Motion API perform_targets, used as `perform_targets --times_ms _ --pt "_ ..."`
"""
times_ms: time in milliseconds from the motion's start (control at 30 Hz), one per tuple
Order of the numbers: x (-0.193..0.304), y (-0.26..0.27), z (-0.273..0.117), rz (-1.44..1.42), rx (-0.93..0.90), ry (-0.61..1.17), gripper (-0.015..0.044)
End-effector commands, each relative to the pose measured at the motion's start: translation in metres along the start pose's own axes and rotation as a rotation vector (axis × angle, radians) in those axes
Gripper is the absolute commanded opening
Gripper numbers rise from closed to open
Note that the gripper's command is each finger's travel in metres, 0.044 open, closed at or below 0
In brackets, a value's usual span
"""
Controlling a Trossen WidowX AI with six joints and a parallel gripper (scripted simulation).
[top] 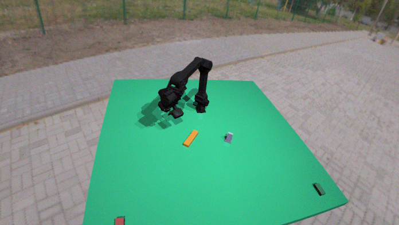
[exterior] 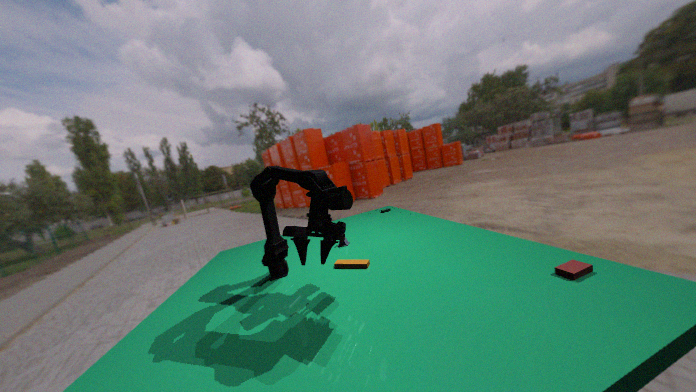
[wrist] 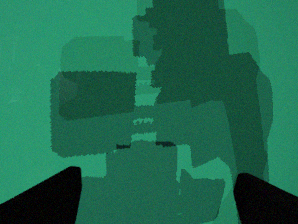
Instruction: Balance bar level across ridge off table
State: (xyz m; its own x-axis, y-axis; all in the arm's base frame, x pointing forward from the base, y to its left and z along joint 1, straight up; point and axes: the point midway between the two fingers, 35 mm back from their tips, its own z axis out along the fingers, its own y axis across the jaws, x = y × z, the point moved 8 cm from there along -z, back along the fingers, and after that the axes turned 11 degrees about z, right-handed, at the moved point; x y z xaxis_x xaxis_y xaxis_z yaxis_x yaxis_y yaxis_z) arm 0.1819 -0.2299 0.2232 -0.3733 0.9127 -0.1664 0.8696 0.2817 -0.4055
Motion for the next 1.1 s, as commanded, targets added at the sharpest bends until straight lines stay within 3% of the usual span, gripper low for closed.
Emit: perform_targets --times_ms 0,733,1067 --pt "0.001 0.022 -0.004 -0.048 -0.071 0.004 0.0315" --pt "0.041 0.139 -0.044 -0.358 -0.463 0.070 0.0315" --pt "0.047 0.156 -0.007 -0.358 -0.462 0.070 0.0315"
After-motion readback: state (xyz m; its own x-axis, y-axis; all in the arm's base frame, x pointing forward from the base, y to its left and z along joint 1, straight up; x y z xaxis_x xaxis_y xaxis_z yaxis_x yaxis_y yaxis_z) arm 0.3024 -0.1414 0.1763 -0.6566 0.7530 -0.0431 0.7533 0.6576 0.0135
